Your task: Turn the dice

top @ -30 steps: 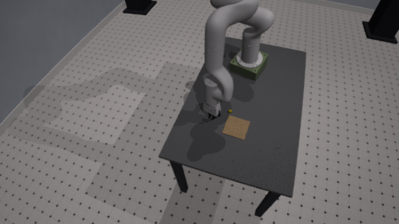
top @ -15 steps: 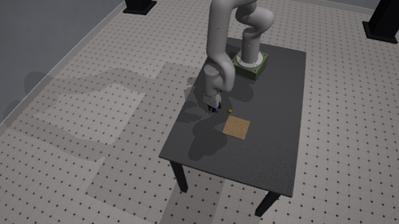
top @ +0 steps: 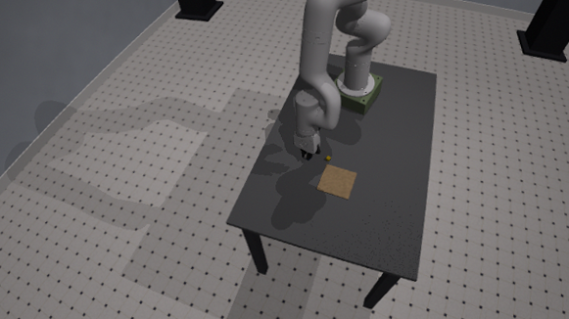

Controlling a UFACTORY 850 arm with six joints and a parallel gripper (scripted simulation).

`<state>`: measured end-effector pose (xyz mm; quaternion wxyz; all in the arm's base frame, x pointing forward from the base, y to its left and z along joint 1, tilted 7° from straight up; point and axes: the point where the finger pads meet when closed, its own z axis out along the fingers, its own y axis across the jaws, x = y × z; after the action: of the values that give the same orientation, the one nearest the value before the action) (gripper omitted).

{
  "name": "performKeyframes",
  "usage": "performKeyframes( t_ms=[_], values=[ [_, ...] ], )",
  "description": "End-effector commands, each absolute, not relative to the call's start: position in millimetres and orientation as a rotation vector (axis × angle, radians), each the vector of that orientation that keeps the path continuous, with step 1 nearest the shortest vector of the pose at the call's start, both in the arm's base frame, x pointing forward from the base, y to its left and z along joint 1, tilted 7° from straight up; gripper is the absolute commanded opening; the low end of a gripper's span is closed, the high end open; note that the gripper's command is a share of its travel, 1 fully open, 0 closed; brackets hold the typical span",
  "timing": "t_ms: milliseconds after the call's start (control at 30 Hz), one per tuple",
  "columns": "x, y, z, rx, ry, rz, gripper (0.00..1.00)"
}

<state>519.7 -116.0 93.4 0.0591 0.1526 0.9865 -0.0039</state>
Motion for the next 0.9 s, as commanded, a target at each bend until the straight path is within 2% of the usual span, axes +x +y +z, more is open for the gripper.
performKeyframes(
  t_ms=[0, 33, 100, 200, 867],
  values=[
    [523.9, -71.1, 94.0, 0.3, 3.01, -0.035, 0.11],
    [523.5, -38.0, 93.7, 0.176, 3.02, -0.042, 0.11],
    [523.5, -38.0, 93.7, 0.176, 3.02, -0.042, 0.11],
    [519.0, 12.6, 93.4, -0.018, 3.026, -0.053, 0.11],
    [517.5, 24.4, 91.2, -0.064, 3.025, -0.056, 0.11]
  ],
)
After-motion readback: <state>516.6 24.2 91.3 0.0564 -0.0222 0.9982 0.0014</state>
